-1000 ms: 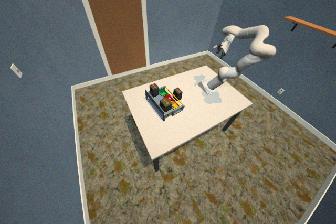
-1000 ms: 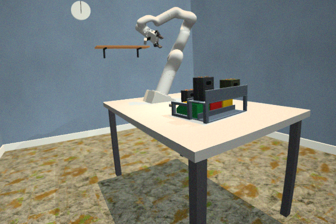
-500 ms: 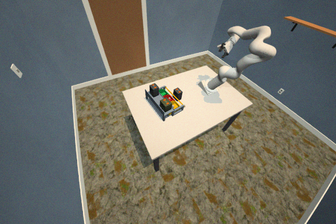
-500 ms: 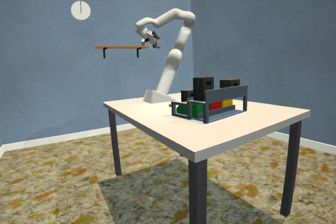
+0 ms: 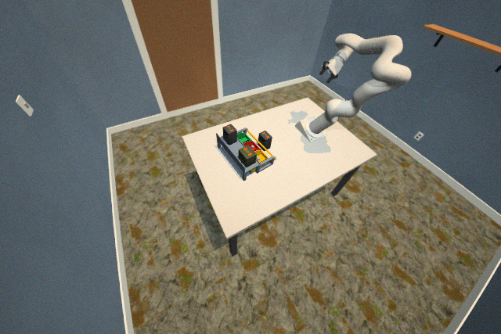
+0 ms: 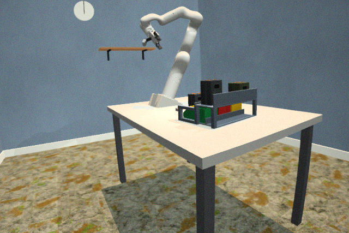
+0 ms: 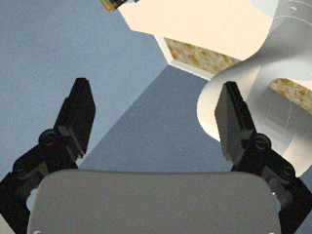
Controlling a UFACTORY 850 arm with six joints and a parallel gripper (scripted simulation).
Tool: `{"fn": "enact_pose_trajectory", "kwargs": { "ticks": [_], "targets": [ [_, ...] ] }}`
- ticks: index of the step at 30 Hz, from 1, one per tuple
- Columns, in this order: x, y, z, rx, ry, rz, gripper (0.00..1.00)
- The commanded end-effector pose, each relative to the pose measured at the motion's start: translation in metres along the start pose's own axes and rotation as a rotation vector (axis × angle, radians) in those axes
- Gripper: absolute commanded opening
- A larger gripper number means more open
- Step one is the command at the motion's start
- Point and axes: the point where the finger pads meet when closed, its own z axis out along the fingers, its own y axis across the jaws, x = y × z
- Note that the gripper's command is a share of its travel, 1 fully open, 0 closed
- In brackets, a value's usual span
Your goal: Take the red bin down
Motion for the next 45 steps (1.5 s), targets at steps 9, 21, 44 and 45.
{"fn": "enact_pose_trajectory", "kwargs": {
  "ticks": [9,21,44,45],
  "targets": [
    [0.043,-0.026,-0.002,-0.140,0.141,0.168,1.00],
    [0.077,-0.047,-0.003,-0.251,0.252,0.302,1.00],
    [0.128,-0.077,-0.004,-0.336,0.337,0.405,1.00],
    [0.128,-0.077,-0.004,-0.336,0.337,0.405,1.00]
  ]
}}
